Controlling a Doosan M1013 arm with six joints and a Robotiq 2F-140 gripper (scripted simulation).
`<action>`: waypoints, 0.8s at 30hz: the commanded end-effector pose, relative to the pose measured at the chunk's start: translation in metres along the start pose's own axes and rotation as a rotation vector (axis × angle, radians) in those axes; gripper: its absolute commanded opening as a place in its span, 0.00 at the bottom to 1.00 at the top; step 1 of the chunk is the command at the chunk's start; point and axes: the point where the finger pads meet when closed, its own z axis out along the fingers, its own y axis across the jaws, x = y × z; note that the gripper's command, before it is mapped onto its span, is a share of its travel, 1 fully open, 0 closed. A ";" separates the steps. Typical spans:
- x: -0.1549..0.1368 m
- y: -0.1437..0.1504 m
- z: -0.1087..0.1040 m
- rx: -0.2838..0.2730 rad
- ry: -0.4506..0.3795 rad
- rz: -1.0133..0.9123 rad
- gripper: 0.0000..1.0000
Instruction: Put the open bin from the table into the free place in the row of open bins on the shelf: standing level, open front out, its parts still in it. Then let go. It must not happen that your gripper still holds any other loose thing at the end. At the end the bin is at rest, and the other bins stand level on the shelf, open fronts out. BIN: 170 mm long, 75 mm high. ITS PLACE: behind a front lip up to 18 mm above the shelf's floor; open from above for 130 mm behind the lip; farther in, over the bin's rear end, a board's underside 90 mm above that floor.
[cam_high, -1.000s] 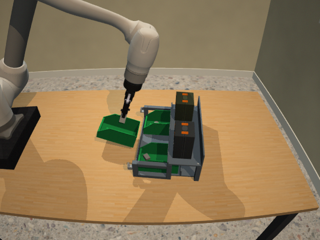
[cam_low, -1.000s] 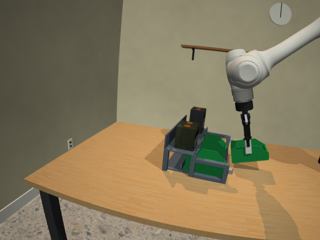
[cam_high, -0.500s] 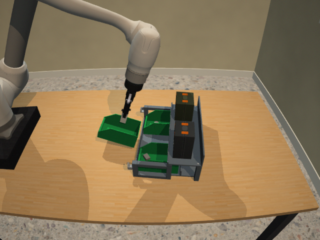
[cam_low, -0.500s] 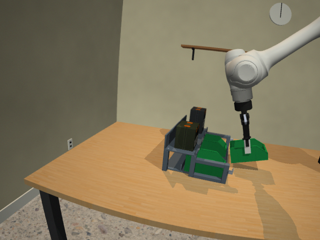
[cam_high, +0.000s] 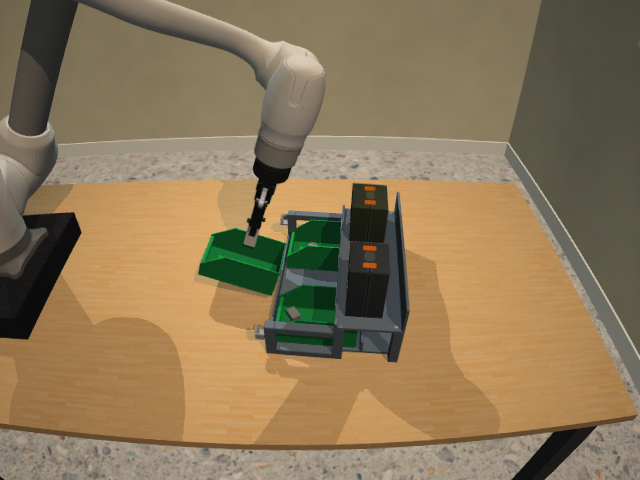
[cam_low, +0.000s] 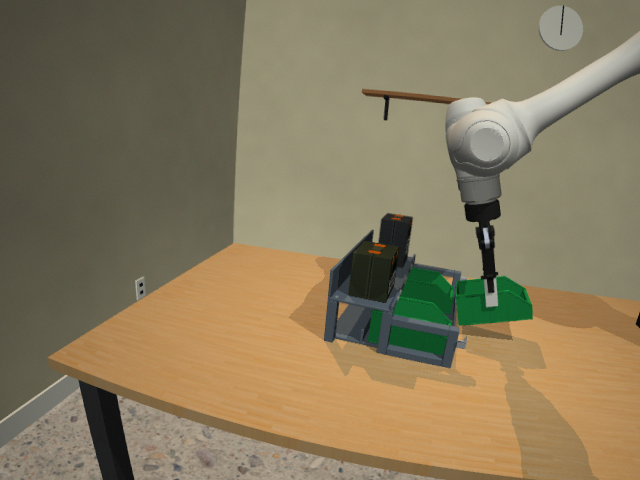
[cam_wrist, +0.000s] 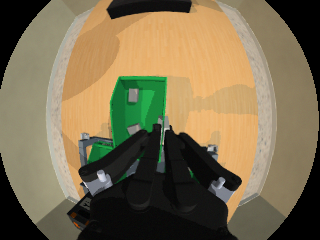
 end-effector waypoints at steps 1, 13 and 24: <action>-0.004 -0.001 -0.002 -0.004 0.001 -0.002 0.00; -0.014 -0.001 -0.005 -0.004 0.001 -0.002 0.00; -0.024 -0.001 -0.008 -0.005 0.001 -0.002 0.00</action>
